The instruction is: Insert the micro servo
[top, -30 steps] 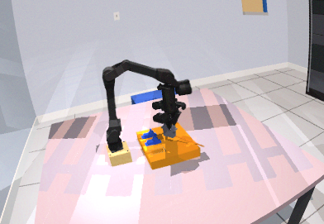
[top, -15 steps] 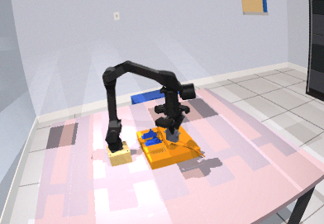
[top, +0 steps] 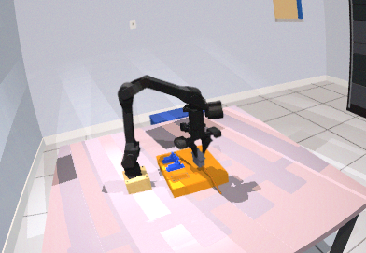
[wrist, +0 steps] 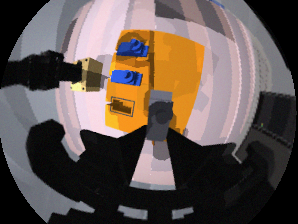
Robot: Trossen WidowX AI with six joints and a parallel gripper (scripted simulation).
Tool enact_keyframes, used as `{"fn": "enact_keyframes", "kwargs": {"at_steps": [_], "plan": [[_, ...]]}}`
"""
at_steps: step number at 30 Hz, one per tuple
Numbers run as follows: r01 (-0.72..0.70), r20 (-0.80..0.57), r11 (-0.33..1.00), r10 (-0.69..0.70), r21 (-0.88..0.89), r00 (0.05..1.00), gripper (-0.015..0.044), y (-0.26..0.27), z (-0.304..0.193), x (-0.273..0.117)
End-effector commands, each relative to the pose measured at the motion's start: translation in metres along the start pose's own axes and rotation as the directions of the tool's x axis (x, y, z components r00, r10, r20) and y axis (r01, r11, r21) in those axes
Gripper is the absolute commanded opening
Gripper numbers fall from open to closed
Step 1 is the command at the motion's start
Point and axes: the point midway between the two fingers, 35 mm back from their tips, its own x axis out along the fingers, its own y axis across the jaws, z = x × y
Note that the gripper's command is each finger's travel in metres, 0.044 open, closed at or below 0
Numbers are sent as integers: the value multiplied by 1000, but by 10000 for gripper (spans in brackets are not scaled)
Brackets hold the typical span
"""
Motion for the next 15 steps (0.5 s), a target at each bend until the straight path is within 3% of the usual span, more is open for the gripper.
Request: {"fn": "enact_keyframes", "kwargs": {"at_steps": [1,15], "plan": [[2,-2,987,-2,158,1000,0,-1,-1,-1],[3,-2,801,-2,599,1000,0,-1,-1,-1]]}}
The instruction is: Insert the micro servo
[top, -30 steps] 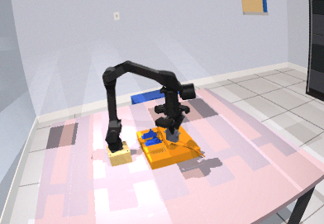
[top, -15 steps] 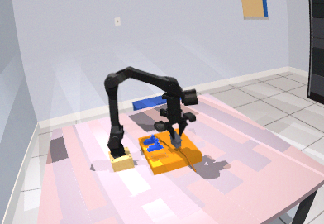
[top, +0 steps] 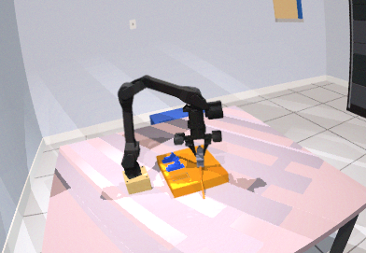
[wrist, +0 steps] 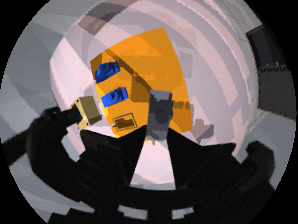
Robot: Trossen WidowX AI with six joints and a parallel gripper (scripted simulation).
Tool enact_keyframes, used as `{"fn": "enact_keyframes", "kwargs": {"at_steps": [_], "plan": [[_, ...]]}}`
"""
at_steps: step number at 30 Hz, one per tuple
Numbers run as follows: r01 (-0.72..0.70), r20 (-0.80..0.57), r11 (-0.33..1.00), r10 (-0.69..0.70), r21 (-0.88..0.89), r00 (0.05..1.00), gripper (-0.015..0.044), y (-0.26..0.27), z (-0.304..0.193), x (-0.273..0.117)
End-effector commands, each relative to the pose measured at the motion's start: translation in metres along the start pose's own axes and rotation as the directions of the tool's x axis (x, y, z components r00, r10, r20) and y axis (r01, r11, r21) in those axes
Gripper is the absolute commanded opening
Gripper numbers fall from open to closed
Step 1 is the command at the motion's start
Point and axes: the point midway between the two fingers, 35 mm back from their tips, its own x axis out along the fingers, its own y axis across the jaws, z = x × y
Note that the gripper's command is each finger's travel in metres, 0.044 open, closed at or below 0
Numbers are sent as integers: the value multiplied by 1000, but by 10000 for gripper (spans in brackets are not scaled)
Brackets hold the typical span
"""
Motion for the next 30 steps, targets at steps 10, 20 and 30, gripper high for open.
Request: {"fn": "enact_keyframes", "kwargs": {"at_steps": [10,20,30], "plan": [[2,-1,891,-2,454,1000,0,-1,0,-1],[2,-1,685,-2,729,1000,0,-1,0,-1],[1,-1,403,-2,915,1000,0,-1,0,-1]]}}
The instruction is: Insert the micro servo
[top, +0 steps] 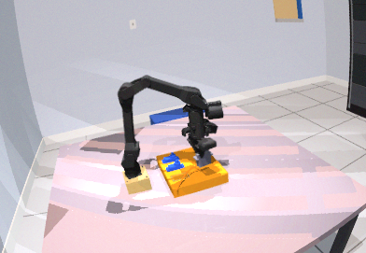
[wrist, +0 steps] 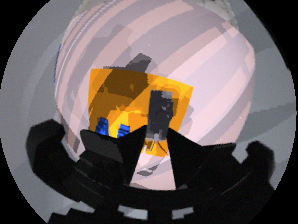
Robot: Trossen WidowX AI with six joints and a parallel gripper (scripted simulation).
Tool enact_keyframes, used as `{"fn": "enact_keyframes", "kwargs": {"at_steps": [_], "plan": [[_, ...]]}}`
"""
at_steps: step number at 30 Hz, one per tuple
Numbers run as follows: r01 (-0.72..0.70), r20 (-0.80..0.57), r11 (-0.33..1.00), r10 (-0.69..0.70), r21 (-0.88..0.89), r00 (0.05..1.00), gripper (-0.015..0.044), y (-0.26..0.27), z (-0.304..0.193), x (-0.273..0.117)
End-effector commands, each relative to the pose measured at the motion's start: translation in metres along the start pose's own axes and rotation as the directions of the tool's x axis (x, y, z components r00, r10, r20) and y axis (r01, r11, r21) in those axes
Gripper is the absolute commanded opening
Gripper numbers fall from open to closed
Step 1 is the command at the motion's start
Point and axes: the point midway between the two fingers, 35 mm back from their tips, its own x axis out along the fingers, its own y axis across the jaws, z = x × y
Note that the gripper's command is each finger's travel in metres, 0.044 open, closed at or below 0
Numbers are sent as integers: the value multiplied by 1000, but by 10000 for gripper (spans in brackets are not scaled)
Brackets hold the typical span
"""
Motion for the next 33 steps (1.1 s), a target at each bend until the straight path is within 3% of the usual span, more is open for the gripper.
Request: {"fn": "enact_keyframes", "kwargs": {"at_steps": [1,12,33], "plan": [[1,1,991,-2,136,1000,0,0,0,-1],[1,1,990,-2,142,1000,0,0,-7,-1],[2,-6,990,-1,142,1000,0,13,-98,-1]]}}
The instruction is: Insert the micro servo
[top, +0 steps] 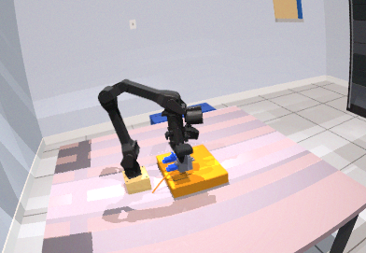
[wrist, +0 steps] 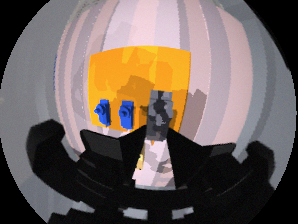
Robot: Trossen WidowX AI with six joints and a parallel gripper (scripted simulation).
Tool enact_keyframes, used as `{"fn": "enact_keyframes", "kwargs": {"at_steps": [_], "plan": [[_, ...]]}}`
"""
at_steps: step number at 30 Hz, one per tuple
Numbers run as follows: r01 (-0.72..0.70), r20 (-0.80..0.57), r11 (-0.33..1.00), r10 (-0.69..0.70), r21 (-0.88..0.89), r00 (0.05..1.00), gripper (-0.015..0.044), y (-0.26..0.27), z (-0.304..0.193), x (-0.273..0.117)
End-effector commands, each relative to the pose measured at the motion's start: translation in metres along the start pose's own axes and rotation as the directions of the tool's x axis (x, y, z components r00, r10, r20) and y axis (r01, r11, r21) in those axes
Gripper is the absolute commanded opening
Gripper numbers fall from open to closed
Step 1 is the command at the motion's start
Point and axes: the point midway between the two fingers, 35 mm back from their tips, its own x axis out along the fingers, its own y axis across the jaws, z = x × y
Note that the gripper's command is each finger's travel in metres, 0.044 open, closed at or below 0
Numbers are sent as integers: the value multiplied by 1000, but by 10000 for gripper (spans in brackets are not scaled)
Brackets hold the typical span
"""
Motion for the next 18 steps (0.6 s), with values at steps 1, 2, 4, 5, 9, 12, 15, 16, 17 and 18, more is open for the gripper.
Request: {"fn": "enact_keyframes", "kwargs": {"at_steps": [1,2,4,5,9,12,15,16,17,18], "plan": [[3,-1,1000,-3,-4,1000,0,0,-21,0],[3,-1,1000,-3,-4,1000,0,0,-24,0],[3,-1,1000,-3,-4,1000,0,0,-27,0],[3,-1,1000,-3,-4,1000,0,0,-27,0],[3,-1,1000,-3,-4,1000,0,0,-27,3],[3,-1,1000,-3,-4,1000,0,0,-27,7],[3,-1,1000,-3,-4,1000,0,0,-27,11],[3,-1,1000,-3,-4,1000,0,-1,-27,13],[3,-1,1000,-3,-4,1000,0,-1,-27,15],[3,-1,1000,-3,-4,1000,0,-1,-27,16]]}}
